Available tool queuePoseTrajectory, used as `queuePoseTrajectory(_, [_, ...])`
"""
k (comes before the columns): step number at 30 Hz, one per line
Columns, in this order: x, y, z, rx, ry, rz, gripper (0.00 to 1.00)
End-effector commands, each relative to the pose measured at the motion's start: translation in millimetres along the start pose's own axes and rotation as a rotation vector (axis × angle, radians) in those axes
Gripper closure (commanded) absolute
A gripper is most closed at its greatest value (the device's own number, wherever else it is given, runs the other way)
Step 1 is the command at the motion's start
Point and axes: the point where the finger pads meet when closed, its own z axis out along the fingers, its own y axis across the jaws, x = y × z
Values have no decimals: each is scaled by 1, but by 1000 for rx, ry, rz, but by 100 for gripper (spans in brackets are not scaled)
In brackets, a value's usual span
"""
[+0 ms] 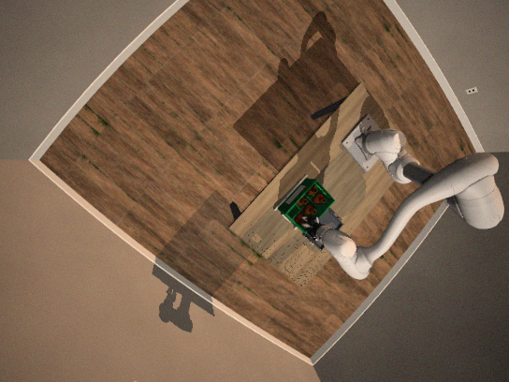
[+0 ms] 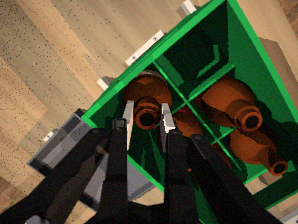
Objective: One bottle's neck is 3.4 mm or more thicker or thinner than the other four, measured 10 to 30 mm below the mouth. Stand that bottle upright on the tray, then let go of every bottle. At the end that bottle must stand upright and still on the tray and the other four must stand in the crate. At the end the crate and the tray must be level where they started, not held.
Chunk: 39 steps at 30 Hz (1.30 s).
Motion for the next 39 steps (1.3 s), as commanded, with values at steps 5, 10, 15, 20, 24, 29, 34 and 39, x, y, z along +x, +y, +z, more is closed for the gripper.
queuePoseTrajectory(5, [0, 0, 0, 0, 0, 0, 100])
queuePoseTrajectory(10, [0, 0, 0, 0, 0, 0, 100])
queuePoseTrajectory(15, [0, 0, 0, 0, 0, 0, 100])
queuePoseTrajectory(20, [0, 0, 0, 0, 0, 0, 100])
queuePoseTrajectory(24, [0, 0, 0, 0, 0, 0, 100])
queuePoseTrajectory(29, [0, 0, 0, 0, 0, 0, 62])
queuePoseTrajectory(34, [0, 0, 0, 0, 0, 0, 62])
queuePoseTrajectory(39, [0, 0, 0, 0, 0, 0, 62])
